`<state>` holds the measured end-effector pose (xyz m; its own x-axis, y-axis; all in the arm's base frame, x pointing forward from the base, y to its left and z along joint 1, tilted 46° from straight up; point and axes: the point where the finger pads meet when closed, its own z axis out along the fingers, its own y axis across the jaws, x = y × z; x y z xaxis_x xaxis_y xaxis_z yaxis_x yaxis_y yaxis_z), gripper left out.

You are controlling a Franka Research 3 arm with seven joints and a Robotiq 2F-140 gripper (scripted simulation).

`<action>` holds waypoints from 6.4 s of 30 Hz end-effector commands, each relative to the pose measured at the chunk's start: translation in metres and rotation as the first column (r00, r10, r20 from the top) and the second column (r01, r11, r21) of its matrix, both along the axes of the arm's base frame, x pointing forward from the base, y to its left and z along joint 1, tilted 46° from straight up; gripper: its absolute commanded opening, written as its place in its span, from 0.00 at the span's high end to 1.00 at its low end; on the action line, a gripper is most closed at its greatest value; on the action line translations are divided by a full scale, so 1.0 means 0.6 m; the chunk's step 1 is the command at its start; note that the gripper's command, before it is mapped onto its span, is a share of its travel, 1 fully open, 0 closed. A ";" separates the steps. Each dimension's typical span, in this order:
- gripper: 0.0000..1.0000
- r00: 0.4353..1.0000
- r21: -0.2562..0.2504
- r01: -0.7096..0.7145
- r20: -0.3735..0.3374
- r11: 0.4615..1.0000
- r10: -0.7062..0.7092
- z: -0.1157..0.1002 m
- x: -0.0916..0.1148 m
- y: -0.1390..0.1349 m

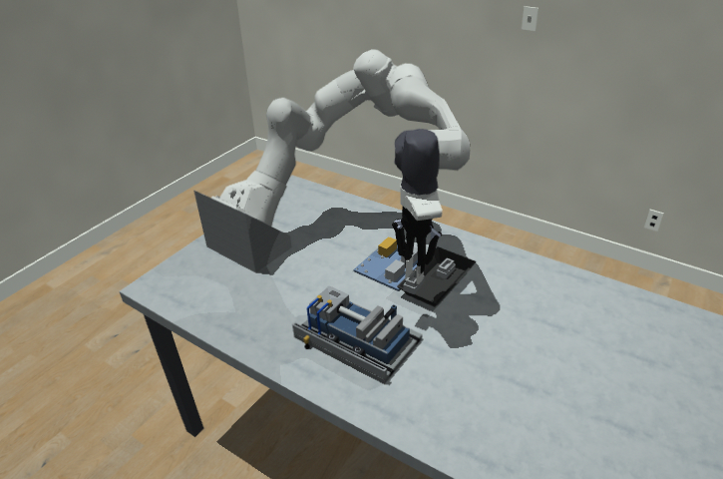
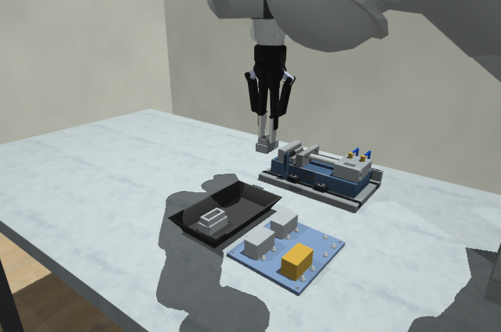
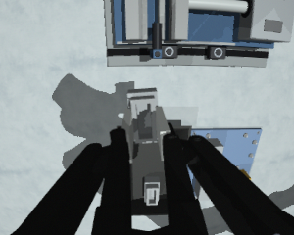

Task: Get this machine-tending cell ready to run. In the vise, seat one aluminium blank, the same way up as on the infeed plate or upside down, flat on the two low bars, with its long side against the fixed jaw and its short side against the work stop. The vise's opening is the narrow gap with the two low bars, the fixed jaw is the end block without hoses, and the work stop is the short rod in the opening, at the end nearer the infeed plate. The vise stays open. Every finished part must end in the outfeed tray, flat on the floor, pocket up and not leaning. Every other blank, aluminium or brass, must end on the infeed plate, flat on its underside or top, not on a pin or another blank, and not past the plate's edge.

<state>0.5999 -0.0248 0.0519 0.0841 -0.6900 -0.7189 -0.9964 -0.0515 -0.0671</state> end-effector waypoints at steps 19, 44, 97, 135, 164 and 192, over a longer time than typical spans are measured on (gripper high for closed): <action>1.00 0.997 0.004 0.062 -0.054 0.998 -0.062 0.147 -0.039 0.149; 1.00 0.997 0.004 0.062 -0.054 0.998 -0.062 0.147 -0.039 0.149; 1.00 0.996 0.003 0.066 -0.059 0.998 -0.065 0.150 -0.037 0.142; 1.00 0.996 0.003 0.066 -0.059 0.998 -0.066 0.146 -0.037 0.146; 1.00 0.996 0.003 0.066 -0.059 0.998 -0.066 0.103 -0.036 0.192; 1.00 0.996 0.003 0.066 -0.059 0.998 -0.066 0.050 -0.035 0.246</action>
